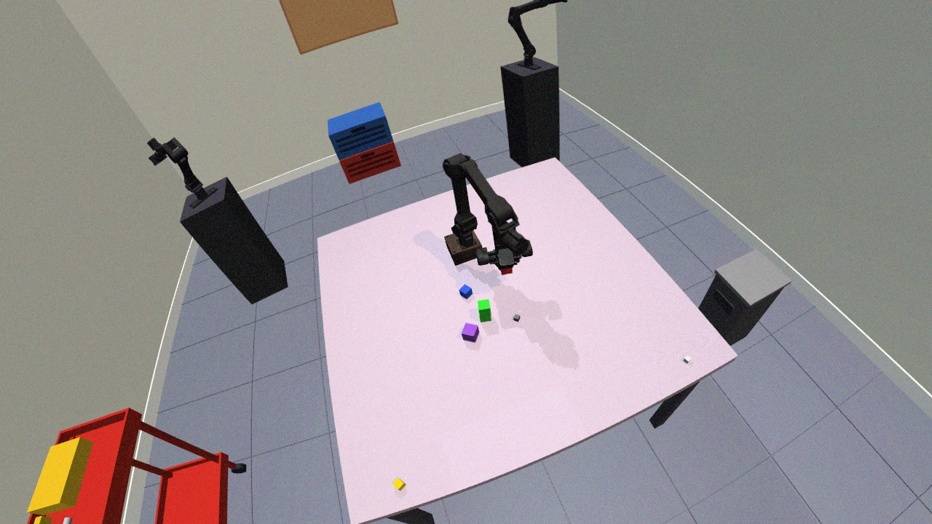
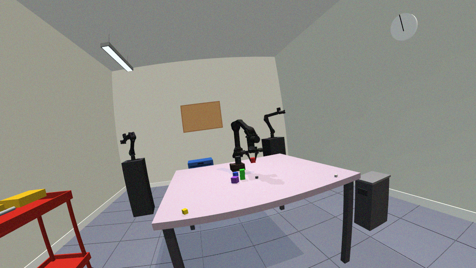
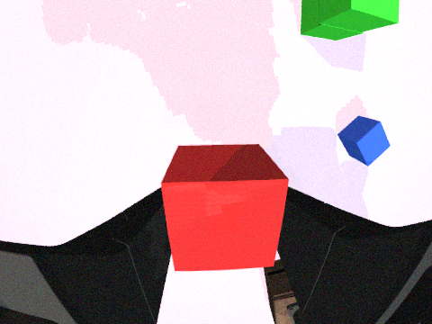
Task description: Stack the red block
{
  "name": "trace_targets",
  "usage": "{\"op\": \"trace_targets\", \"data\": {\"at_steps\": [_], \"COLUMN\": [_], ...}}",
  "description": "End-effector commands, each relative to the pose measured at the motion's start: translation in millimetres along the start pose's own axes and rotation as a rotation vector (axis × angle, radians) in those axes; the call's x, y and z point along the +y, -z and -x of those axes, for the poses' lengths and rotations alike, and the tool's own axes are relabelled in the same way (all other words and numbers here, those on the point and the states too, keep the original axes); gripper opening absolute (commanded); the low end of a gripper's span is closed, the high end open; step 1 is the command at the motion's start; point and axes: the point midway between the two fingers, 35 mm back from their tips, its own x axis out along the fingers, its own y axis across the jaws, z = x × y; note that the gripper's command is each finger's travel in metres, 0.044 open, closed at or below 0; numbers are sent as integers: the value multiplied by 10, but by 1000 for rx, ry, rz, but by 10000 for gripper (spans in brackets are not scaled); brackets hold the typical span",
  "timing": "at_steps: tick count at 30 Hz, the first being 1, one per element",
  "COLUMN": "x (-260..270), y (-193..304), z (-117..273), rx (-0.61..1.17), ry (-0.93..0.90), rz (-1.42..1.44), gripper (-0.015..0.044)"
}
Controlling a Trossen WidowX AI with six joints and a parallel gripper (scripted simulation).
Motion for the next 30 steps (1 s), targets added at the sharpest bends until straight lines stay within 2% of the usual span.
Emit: {"op": "trace_targets", "data": {"at_steps": [1,12,30], "x": [-6,-38,-703], "y": [-1,-73,-946], "z": [150,182,219], "rx": [-2,-7,-15], "ry": [3,6,15], "rz": [4,-2,-5], "gripper": [0,0,0]}}
